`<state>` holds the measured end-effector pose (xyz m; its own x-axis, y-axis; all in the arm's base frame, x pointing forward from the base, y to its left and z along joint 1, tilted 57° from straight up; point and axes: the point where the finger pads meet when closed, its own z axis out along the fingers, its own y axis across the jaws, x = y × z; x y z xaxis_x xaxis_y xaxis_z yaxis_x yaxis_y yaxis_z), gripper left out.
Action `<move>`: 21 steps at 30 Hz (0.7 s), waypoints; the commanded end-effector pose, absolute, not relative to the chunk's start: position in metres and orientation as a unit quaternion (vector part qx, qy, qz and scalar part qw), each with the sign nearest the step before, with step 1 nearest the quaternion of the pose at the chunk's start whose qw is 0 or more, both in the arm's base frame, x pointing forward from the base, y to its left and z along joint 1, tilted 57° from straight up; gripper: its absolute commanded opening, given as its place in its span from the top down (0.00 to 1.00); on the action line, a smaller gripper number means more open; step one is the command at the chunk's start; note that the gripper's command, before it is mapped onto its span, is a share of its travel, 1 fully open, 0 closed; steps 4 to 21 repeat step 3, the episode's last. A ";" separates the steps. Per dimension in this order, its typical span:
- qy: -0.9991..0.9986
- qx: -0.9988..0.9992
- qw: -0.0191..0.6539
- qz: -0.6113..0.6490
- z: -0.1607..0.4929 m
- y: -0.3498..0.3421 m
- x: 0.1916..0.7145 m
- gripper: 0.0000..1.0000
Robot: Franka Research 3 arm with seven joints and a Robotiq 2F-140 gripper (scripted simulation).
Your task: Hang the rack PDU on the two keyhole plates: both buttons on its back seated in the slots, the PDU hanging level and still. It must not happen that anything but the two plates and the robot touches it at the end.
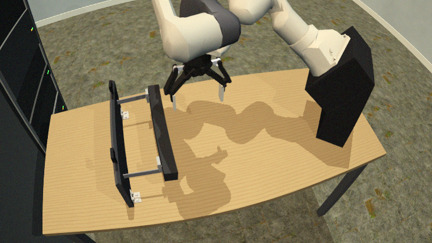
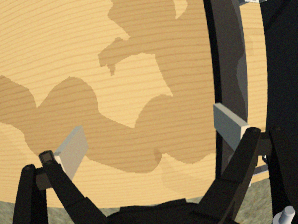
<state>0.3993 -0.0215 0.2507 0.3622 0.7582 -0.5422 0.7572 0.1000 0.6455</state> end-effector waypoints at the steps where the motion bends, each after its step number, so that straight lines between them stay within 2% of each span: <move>1: 0.564 0.670 0.482 0.002 0.251 -0.021 0.399 0.00; 21: 0.564 0.670 0.482 0.002 0.251 -0.021 0.399 0.00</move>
